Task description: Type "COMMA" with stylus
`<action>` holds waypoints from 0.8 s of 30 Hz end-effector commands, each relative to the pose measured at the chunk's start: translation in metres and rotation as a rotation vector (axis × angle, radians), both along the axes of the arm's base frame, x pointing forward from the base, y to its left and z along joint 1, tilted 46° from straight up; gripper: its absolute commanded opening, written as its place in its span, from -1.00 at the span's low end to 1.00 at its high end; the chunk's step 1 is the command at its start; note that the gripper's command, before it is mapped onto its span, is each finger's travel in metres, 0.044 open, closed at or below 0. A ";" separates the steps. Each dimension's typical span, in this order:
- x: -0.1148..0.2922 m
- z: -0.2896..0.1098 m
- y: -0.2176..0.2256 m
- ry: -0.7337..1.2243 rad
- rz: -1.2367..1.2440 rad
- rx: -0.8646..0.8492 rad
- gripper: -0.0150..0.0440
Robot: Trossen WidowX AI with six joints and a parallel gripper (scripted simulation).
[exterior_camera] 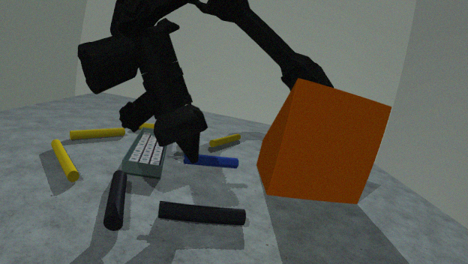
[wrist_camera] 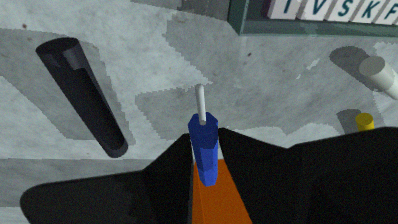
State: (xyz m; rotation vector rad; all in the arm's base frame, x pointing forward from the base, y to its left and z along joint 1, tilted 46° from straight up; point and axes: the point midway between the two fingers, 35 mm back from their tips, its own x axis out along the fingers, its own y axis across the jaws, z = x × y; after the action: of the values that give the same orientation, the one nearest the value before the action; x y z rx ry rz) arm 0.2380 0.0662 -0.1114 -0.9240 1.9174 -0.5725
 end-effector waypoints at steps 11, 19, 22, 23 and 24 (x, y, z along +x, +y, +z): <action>0.007 -0.010 0.012 0.189 0.172 -0.047 -0.49; 0.009 -0.017 0.005 0.189 0.172 -0.047 -0.49; 0.010 -0.020 0.002 0.189 0.172 -0.047 -0.49; 0.010 -0.021 0.000 0.189 0.172 -0.047 -0.49; 0.011 -0.023 -0.001 0.189 0.172 -0.047 -0.49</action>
State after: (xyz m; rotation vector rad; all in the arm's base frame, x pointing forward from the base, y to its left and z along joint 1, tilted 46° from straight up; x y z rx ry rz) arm 0.2482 0.0704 -0.1296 -1.1868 1.9683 -0.4458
